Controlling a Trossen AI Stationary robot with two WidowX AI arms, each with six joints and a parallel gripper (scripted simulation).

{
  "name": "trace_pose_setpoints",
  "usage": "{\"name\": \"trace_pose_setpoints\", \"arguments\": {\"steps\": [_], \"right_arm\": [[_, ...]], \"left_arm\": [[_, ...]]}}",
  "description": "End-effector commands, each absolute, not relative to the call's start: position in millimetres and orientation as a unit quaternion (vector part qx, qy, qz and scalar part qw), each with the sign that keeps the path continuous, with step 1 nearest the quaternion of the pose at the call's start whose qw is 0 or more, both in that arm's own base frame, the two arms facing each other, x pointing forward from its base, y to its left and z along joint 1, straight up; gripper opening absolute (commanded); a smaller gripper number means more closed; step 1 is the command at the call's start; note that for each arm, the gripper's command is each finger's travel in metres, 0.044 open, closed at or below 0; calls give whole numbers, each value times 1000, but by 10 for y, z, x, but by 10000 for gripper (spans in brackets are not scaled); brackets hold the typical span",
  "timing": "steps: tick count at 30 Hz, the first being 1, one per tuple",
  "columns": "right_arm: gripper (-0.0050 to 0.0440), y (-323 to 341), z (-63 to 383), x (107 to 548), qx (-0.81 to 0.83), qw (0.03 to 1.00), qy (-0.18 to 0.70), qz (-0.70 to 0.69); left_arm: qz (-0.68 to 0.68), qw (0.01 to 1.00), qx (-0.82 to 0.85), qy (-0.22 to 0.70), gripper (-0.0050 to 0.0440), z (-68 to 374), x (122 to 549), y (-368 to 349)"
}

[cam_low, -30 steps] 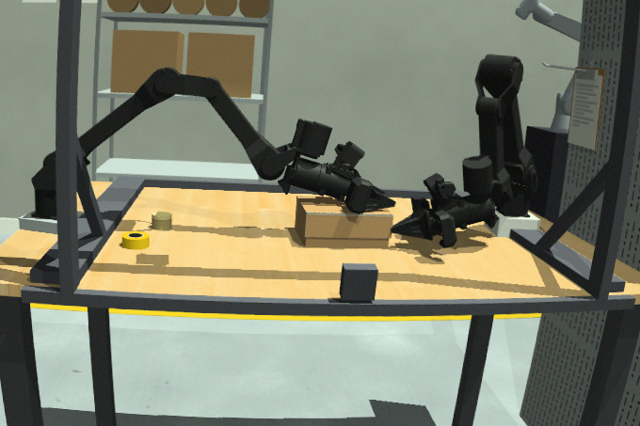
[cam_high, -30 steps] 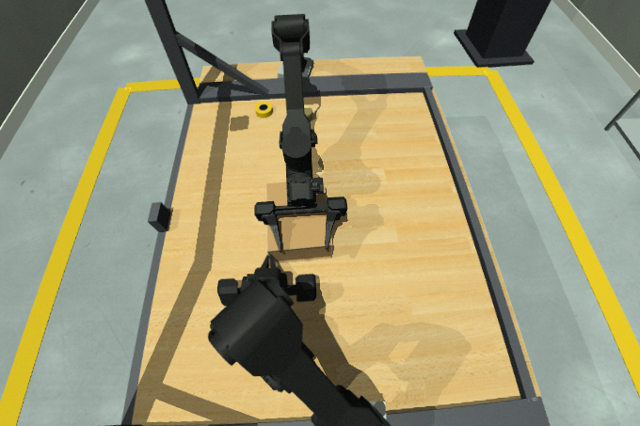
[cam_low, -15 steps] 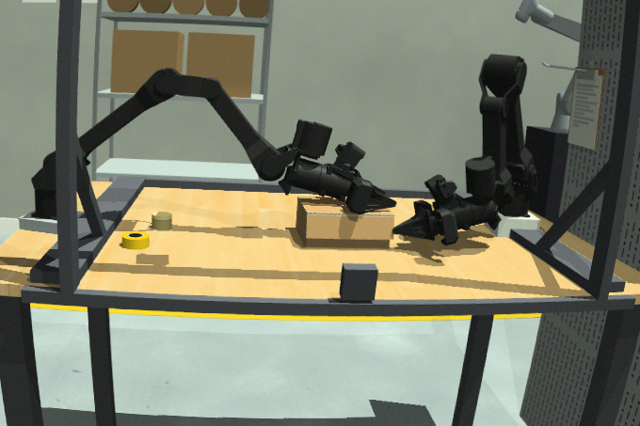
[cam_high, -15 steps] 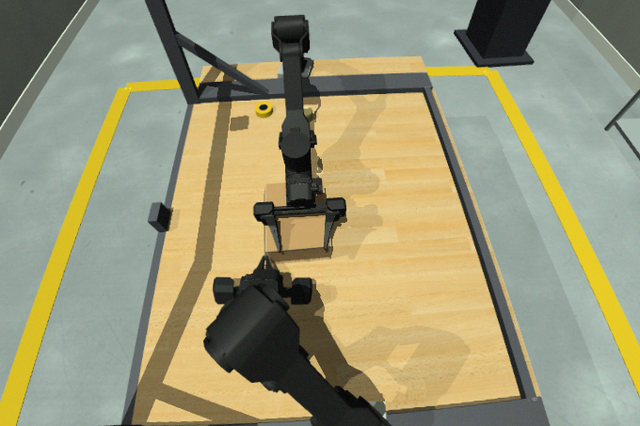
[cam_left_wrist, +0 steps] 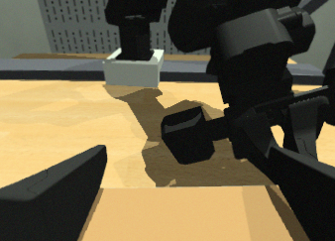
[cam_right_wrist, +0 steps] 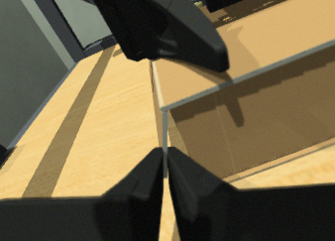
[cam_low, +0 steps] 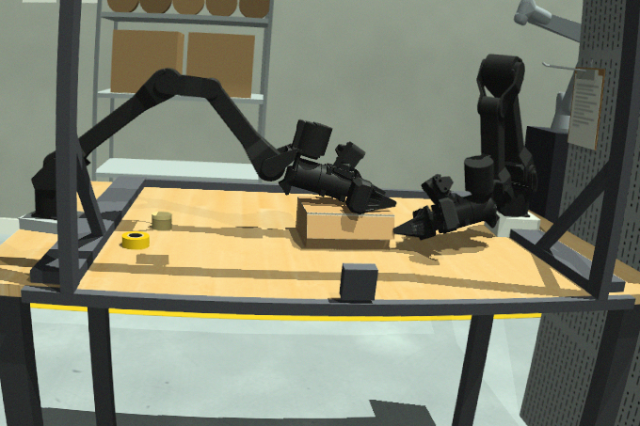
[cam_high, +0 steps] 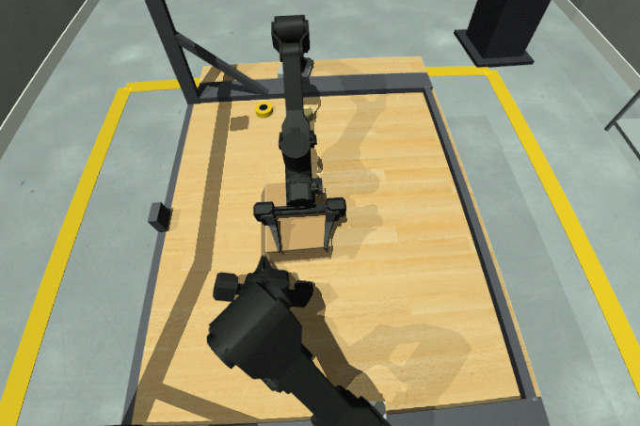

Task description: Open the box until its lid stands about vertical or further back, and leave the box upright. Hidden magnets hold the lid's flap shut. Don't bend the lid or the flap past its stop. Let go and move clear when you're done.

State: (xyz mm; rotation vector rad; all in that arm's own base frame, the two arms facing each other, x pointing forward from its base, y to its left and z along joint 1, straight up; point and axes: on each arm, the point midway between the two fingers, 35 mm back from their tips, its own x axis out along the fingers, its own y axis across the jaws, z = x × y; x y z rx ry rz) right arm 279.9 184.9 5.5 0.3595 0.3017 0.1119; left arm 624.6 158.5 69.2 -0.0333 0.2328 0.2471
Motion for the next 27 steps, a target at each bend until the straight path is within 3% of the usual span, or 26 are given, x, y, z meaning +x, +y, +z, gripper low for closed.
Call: {"name": "trace_pose_setpoints", "arguments": {"steps": [1, 9, 19, 27], "right_arm": [[9, 1860, 94, 2808, 200, 967, 146, 59], [9, 1870, 99, 2809, 201, 967, 146, 60], [9, 1858, 62, 2802, 196, 967, 150, 59], [9, 1857, 62, 2801, 196, 967, 150, 59]], "left_arm": [[125, 979, -21, 161, 440, 248, 6183, 1598], [128, 980, -19, 153, 440, 421, 6204, 1609], [136, 981, -22, 136, 440, 1484, 6279, 1577], [138, 980, -22, 140, 440, 1481, 6274, 1592]]}}
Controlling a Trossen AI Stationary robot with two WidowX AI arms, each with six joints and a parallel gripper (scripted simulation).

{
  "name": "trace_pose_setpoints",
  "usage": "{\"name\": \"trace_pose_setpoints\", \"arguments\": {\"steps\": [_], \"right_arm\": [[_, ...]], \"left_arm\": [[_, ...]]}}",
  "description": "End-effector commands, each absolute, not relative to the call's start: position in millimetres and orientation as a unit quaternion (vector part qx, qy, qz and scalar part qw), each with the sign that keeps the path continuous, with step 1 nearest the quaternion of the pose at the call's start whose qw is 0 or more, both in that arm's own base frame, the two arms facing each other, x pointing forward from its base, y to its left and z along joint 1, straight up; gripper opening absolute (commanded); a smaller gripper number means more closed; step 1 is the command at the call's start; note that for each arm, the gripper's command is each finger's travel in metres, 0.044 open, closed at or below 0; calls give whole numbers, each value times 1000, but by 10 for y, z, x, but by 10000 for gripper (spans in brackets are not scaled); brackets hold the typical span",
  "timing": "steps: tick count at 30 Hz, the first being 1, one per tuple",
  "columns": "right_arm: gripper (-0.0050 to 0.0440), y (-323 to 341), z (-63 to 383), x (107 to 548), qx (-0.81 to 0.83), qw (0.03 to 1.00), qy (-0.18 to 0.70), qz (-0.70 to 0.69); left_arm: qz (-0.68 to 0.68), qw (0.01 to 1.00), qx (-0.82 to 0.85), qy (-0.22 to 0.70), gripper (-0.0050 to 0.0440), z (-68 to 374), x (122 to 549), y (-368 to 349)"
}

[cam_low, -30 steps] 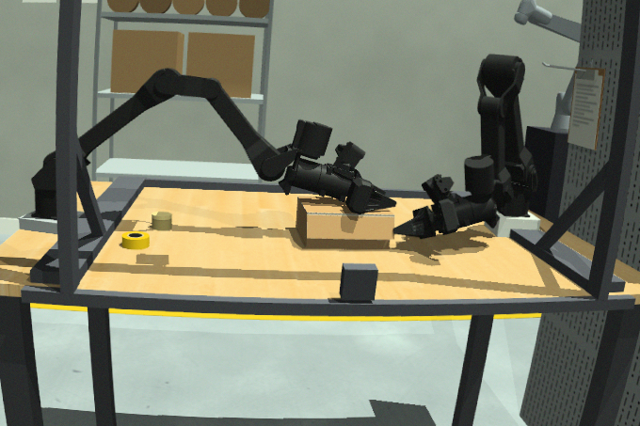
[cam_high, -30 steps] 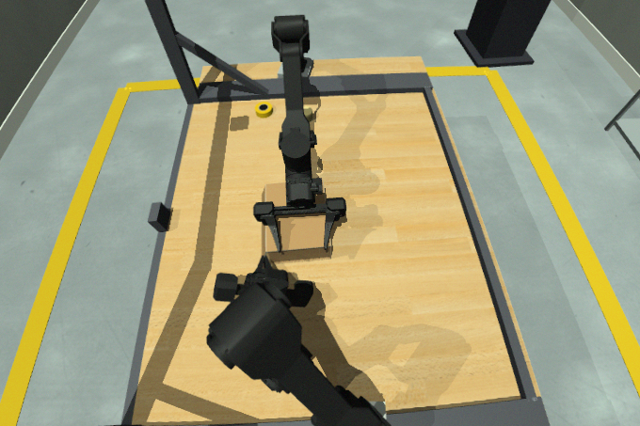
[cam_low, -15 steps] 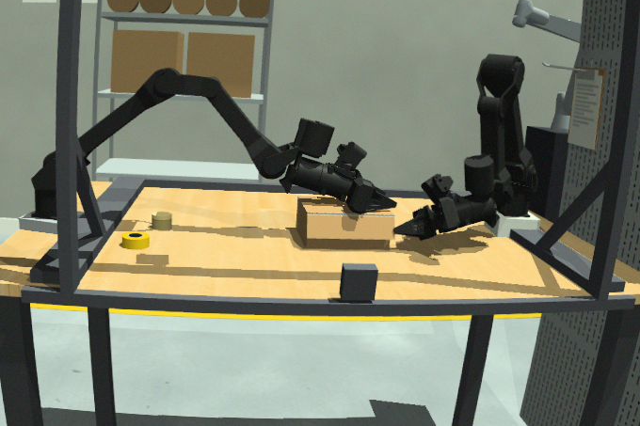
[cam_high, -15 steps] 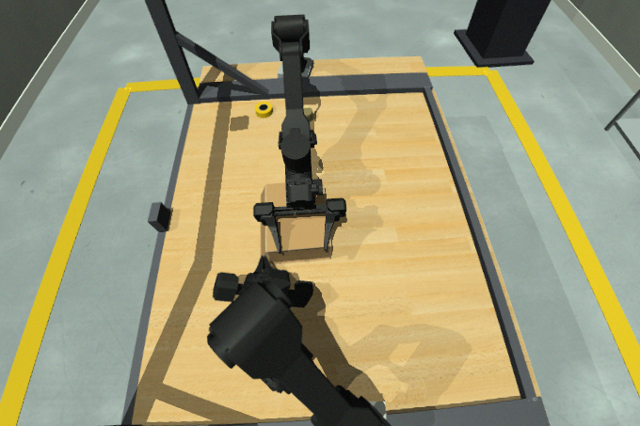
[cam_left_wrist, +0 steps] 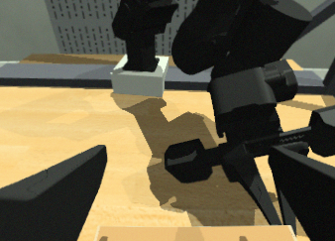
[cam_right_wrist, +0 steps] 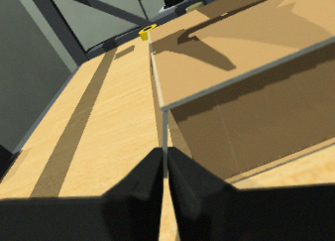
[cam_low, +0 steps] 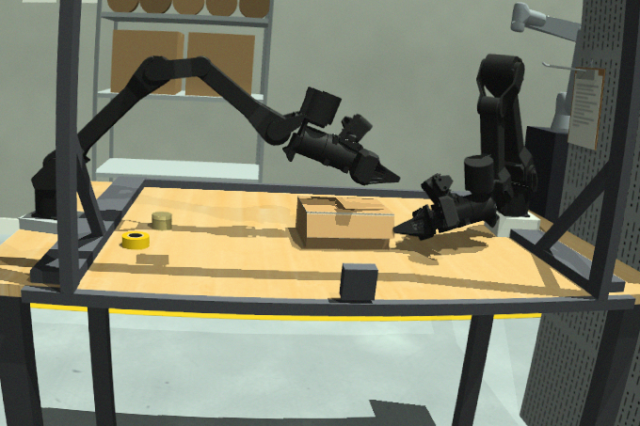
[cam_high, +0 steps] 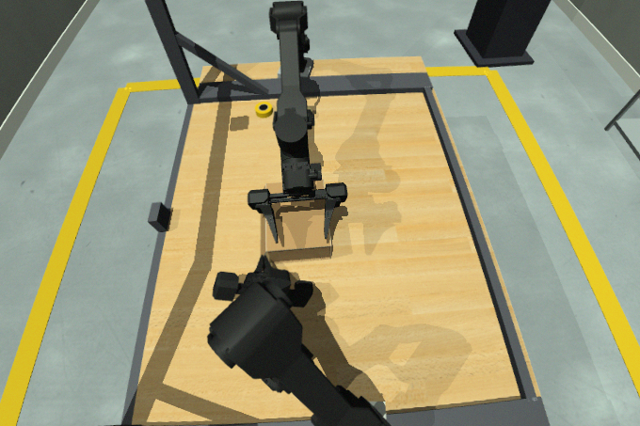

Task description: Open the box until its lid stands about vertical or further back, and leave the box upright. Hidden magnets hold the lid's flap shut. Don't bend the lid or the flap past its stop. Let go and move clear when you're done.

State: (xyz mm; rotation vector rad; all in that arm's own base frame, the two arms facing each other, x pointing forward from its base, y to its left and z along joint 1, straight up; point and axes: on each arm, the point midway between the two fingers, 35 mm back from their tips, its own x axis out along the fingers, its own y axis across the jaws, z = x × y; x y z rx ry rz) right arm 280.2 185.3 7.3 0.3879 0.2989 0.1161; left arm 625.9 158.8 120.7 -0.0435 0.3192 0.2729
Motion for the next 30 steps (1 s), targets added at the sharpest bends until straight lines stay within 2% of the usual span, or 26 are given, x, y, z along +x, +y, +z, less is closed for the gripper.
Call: {"name": "trace_pose_setpoints", "arguments": {"steps": [1, 30], "right_arm": [[9, 1857, 62, 2801, 196, 967, 150, 59], [9, 1863, 97, 2810, 198, 968, 145, 59]], "left_arm": [[137, 979, -23, 146, 440, 1409, 6274, 1591], [136, 979, -22, 151, 440, 1369, 6260, 1587]]}}
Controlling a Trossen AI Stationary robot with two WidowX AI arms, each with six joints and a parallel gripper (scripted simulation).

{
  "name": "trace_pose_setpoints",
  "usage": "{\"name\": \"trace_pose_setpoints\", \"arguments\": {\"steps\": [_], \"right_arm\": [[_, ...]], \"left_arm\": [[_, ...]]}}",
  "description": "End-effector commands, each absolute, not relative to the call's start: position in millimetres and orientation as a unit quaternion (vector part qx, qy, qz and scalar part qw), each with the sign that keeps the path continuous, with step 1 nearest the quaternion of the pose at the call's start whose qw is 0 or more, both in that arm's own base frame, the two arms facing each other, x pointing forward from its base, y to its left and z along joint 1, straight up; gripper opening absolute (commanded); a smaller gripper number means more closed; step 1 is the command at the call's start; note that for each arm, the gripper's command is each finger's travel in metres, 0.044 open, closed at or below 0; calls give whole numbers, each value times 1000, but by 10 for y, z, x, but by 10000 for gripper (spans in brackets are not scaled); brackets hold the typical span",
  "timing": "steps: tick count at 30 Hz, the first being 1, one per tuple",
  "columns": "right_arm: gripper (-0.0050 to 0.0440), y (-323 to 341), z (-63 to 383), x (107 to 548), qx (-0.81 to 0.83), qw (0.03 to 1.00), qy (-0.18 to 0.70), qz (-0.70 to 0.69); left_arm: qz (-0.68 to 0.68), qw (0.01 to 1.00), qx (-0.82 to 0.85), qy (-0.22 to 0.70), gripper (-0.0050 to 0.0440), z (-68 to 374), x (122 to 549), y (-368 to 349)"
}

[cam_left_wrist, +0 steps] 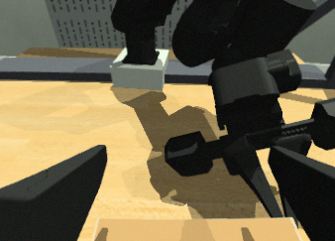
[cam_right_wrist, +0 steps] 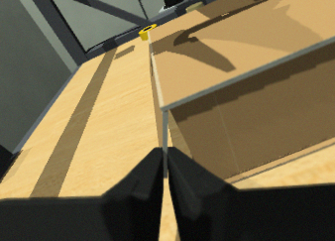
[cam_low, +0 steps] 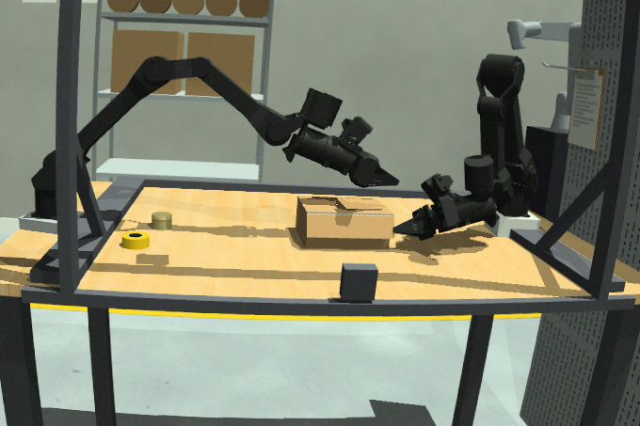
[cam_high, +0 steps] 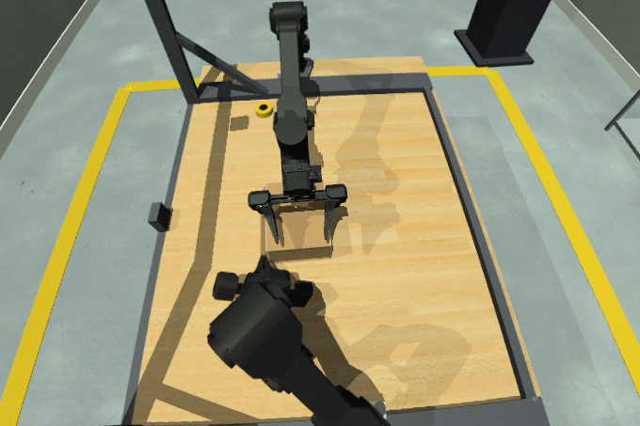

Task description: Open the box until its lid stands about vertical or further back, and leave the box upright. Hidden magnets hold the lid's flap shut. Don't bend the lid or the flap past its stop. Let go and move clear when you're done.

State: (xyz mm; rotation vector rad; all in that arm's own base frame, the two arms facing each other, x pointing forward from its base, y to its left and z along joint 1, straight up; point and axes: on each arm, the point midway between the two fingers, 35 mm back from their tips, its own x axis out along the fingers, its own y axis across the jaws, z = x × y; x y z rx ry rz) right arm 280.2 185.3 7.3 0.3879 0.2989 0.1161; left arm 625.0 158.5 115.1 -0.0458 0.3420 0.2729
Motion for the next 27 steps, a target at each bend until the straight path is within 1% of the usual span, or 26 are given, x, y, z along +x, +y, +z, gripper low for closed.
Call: {"name": "trace_pose_setpoints", "arguments": {"steps": [1, 2, 3, 4, 6, 7, 15, 17, 18, 19, 22, 23, 27], "right_arm": [[9, 1863, 97, 2810, 198, 968, 145, 59], [9, 1863, 97, 2810, 198, 968, 145, 59], [9, 1863, 97, 2810, 198, 968, 145, 59], [9, 1863, 97, 2810, 198, 968, 145, 59], [9, 1863, 97, 2810, 198, 968, 145, 59], [9, 1863, 97, 2810, 198, 968, 145, 59], [9, 1863, 97, 2810, 198, 968, 145, 59], [9, 1863, 97, 2810, 198, 968, 145, 59], [9, 1863, 97, 2810, 198, 968, 145, 59], [9, 1863, 97, 2810, 198, 968, 145, 59], [9, 1863, 97, 2810, 198, 968, 145, 59], [9, 1863, 97, 2810, 198, 968, 145, 59], [9, 1863, 97, 2810, 198, 968, 145, 59]], "left_arm": [[136, 979, -22, 151, 440, 1369, 6260, 1587], [136, 979, -22, 151, 440, 1369, 6260, 1587], [139, 978, -33, 154, 416, 1360, 6249, 1602], [143, 977, -57, 149, 392, 1509, 6234, 1633], [163, 959, -150, 179, 344, 1470, 6134, 1699], [169, 954, -174, 176, 320, 1540, 6112, 1740], [217, 895, -326, 212, 128, 1478, 5909, 1816], [217, 895, -326, 212, 128, 1478, 5909, 1816], [228, 881, -343, 233, 104, 1402, 5837, 1810], [239, 865, -380, 224, 80, 1464, 5810, 1843], [261, 834, -425, 236, 8, 1443, 5709, 1859], [269, 823, -440, 239, 0, 1439, 5675, 1865], [301, 775, -497, 250, 0, 1428, 5530, 1882]]}}
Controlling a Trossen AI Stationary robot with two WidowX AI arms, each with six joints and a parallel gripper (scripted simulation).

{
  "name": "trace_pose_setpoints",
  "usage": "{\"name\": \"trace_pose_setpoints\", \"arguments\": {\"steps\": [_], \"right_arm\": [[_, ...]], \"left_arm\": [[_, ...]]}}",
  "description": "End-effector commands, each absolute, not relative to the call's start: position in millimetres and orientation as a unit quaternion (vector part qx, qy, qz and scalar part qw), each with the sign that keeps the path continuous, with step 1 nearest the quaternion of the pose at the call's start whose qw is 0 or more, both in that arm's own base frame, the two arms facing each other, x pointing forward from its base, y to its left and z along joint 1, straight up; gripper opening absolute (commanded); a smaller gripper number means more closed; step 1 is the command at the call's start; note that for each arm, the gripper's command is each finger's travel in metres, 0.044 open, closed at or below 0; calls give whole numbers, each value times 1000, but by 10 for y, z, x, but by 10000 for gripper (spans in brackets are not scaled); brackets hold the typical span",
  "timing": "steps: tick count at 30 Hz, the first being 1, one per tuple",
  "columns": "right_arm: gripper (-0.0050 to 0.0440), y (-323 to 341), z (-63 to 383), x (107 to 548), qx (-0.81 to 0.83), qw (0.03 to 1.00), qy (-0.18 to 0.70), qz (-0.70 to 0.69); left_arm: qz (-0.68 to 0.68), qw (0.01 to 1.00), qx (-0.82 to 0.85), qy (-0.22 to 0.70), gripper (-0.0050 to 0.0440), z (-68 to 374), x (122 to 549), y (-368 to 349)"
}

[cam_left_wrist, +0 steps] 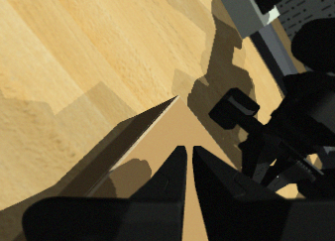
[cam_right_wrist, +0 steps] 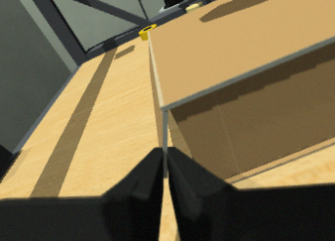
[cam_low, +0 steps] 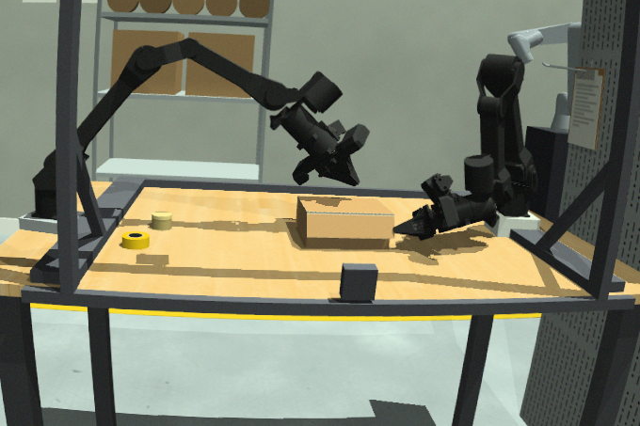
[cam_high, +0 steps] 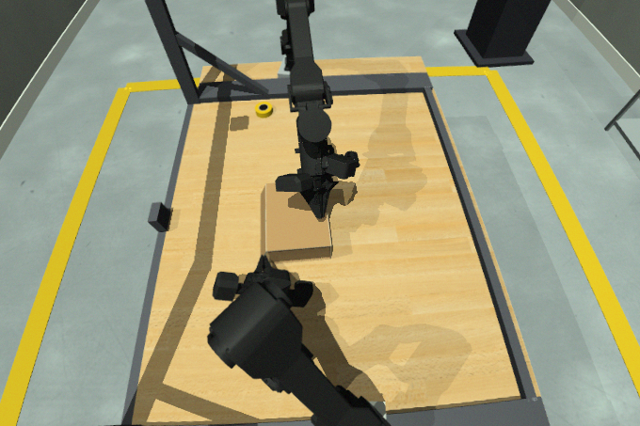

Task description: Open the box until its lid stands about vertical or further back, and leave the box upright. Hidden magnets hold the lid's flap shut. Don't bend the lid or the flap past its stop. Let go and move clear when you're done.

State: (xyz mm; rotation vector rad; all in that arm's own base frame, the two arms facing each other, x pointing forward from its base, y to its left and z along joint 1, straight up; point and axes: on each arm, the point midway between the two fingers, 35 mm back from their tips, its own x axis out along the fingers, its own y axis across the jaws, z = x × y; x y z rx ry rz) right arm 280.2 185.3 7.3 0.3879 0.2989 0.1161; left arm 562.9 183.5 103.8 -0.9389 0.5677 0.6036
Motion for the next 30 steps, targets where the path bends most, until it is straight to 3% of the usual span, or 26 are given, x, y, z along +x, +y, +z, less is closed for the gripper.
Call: {"name": "trace_pose_setpoints", "arguments": {"steps": [1, 17, 25, 30], "right_arm": [[9, 1863, 97, 2810, 198, 968, 145, 59], [9, 1863, 97, 2810, 198, 968, 145, 59], [9, 1863, 97, 2810, 198, 968, 145, 59], [9, 1863, 97, 2810, 198, 968, 145, 59]], "left_arm": [[309, 762, -510, 252, 0, 1427, 5492, 1885], [445, 549, -651, 276, -3, 1329, 4846, 1849], [446, 549, -650, 277, -5, 1312, 4852, 1836], [446, 549, -650, 278, -43, 1308, 4850, 1835]]}}
